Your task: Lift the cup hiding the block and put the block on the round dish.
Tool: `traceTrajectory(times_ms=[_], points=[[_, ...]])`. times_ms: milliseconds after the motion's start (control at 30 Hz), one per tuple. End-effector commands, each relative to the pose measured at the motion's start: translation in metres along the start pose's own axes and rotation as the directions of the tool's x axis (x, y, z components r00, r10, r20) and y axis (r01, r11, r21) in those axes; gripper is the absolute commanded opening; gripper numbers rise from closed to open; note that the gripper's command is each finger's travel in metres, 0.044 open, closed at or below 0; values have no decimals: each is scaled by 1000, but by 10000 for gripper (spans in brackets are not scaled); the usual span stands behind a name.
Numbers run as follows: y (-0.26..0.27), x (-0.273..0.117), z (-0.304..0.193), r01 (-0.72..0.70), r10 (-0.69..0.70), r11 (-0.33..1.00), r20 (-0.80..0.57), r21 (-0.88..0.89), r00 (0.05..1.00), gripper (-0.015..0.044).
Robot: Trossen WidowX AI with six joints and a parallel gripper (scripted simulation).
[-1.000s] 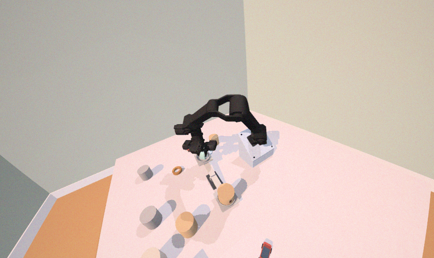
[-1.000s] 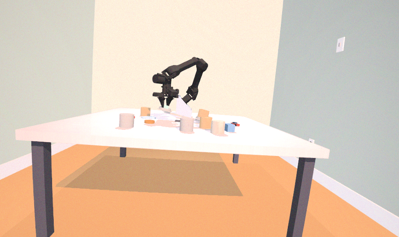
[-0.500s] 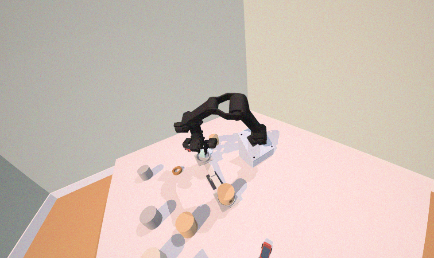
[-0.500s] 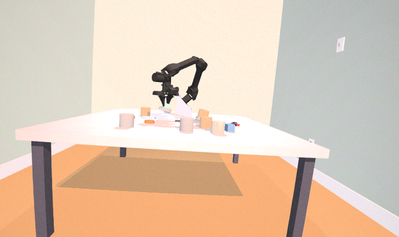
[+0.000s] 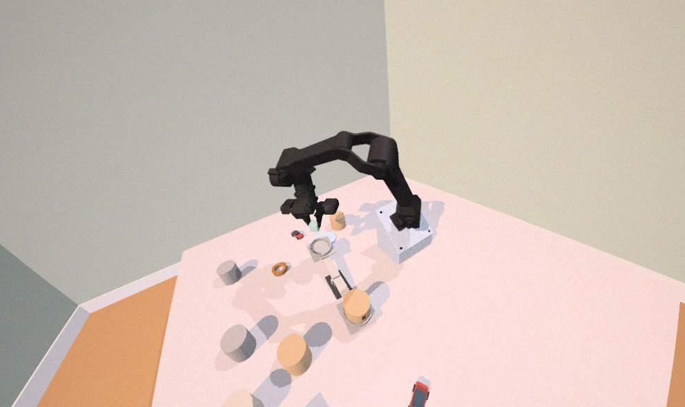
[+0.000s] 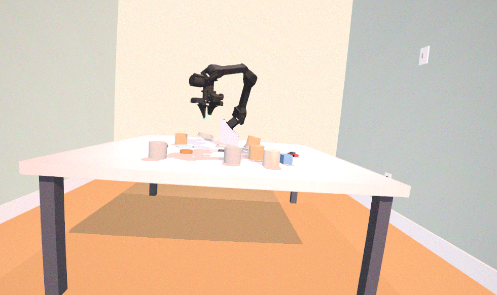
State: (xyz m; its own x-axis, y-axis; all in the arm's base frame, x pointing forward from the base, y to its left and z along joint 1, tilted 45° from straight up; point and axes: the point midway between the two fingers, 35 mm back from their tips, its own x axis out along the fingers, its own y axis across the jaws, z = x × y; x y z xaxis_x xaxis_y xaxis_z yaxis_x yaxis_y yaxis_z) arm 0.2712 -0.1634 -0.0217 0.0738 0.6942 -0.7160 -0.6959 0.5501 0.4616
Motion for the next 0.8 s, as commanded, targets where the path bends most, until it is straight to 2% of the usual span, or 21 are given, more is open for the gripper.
traceTrajectory(times_ms=[0, 467, 767], points=[[-6, 3, -9, 4, -4, 1000, -8, -11, 1000, 0], [-40, 90, -120, 7, -7, 1000, -11, -12, 1000, 0], [-41, 111, -125, 7, -7, 1000, -10, -12, 1000, 0]])
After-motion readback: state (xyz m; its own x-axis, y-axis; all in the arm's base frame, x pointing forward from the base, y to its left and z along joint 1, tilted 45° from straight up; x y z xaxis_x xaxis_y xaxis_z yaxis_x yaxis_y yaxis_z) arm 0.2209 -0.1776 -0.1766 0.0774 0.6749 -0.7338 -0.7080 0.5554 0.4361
